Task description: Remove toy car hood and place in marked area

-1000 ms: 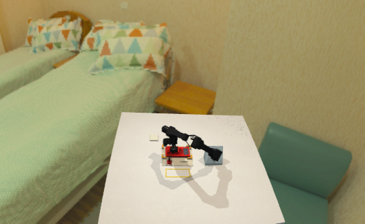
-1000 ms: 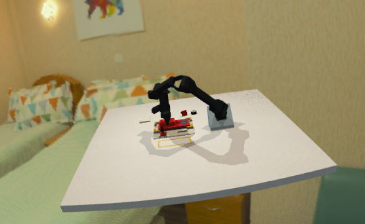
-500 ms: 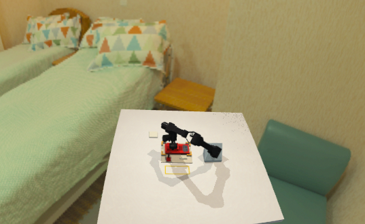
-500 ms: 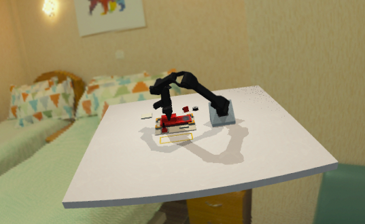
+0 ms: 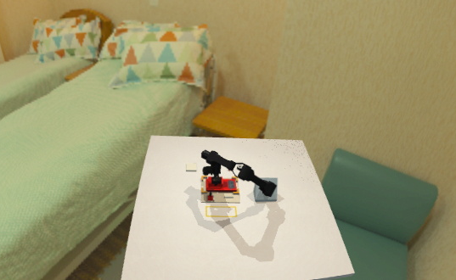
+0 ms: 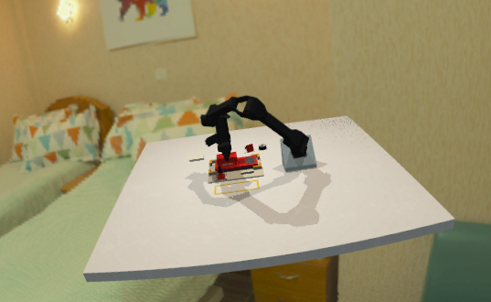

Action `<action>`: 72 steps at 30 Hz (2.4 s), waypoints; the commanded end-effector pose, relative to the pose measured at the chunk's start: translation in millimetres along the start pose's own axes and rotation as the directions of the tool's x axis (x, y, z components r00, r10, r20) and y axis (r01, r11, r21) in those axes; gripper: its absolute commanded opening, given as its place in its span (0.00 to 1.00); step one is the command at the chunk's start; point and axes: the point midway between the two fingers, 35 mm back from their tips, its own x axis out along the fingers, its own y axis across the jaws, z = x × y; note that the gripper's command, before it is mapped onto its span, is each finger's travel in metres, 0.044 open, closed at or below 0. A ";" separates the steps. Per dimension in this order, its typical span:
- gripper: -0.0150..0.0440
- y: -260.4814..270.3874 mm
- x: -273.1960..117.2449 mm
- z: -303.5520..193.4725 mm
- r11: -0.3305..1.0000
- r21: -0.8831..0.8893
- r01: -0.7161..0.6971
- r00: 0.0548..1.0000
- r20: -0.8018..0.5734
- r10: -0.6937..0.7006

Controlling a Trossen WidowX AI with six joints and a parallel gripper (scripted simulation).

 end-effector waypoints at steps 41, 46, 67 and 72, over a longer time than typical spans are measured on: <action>0.25 62.8 -55.9 6.0 1.000 0.004 0.012 1.000 0.003 -0.012; 0.25 90.4 -57.5 5.1 1.000 0.004 0.014 1.000 0.004 -0.014; 0.25 196.1 -58.0 -20.4 1.000 0.000 0.003 1.000 0.005 -0.003; 0.25 215.6 -57.3 -29.6 1.000 -0.002 -0.002 1.000 0.004 0.002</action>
